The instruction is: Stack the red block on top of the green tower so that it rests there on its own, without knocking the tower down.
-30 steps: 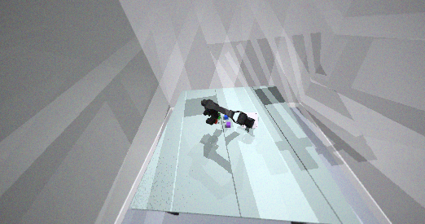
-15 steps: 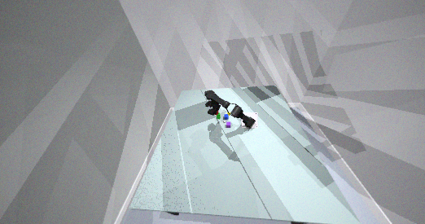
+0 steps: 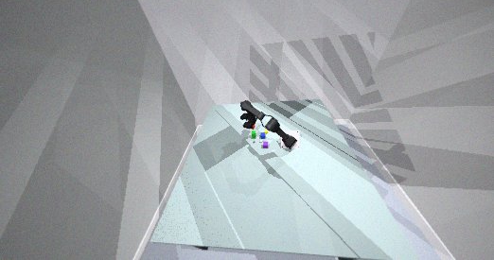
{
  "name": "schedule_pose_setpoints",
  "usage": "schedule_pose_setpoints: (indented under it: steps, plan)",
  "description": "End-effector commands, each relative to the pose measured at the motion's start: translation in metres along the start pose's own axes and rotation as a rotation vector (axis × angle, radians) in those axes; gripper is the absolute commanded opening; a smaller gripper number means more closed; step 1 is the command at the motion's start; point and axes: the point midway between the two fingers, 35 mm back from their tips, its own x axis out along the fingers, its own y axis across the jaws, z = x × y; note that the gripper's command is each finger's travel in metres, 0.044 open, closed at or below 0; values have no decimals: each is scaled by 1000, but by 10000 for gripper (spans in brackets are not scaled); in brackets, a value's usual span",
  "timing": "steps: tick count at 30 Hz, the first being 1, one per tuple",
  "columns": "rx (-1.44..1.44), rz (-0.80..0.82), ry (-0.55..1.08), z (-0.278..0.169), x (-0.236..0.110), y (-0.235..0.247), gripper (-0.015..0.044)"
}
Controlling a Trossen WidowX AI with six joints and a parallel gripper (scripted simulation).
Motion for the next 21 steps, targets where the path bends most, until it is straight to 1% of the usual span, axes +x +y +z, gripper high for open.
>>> schedule_pose_setpoints:
  steps: [1,9,16,21]
  plan:
    - [0,1,11,-1,15,-1,0]
    - [0,2,10,-1,27,-1,0]
    - [0,3,11,-2,51,-1,0]
    - [0,3,11,-2,51,-1,0]
